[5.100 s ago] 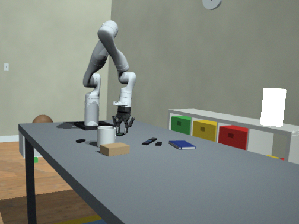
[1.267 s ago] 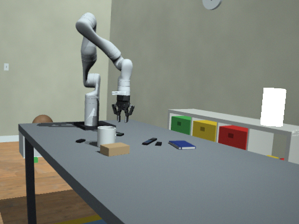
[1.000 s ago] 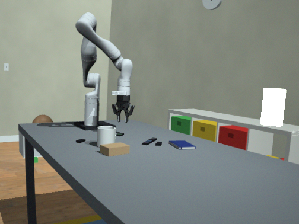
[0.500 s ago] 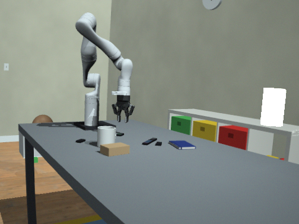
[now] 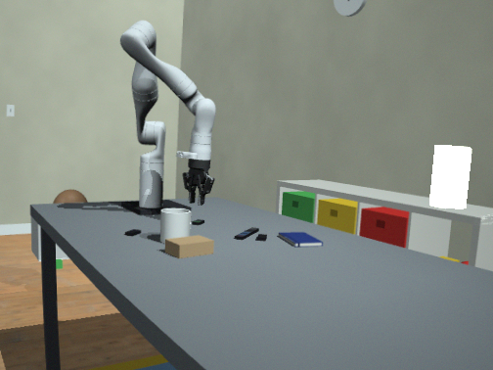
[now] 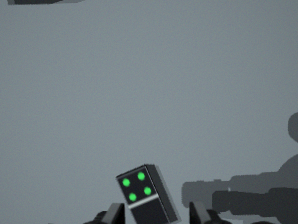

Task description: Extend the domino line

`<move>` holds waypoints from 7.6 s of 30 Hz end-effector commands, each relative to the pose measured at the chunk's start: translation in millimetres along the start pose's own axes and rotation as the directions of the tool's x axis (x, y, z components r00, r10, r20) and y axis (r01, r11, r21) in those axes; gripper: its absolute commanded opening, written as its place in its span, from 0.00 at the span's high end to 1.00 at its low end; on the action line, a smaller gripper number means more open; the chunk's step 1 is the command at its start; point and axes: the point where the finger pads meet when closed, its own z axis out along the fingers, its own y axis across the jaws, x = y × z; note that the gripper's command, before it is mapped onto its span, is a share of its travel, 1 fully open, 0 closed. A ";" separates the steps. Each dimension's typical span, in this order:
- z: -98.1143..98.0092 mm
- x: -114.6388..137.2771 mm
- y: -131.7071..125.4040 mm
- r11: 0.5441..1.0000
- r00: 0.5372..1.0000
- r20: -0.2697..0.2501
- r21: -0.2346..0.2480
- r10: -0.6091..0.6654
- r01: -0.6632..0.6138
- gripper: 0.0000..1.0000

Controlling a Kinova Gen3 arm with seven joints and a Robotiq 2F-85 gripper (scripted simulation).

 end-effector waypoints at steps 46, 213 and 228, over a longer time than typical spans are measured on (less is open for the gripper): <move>-23.7 261.1 -5.5 -0.913 -0.914 0.023 -0.050 0.405 -0.406 0.53; 47.3 265.8 -8.2 -0.928 -0.929 0.027 -0.052 0.368 -0.369 0.53; 47.3 265.8 -8.2 -0.928 -0.929 0.027 -0.052 0.368 -0.369 0.53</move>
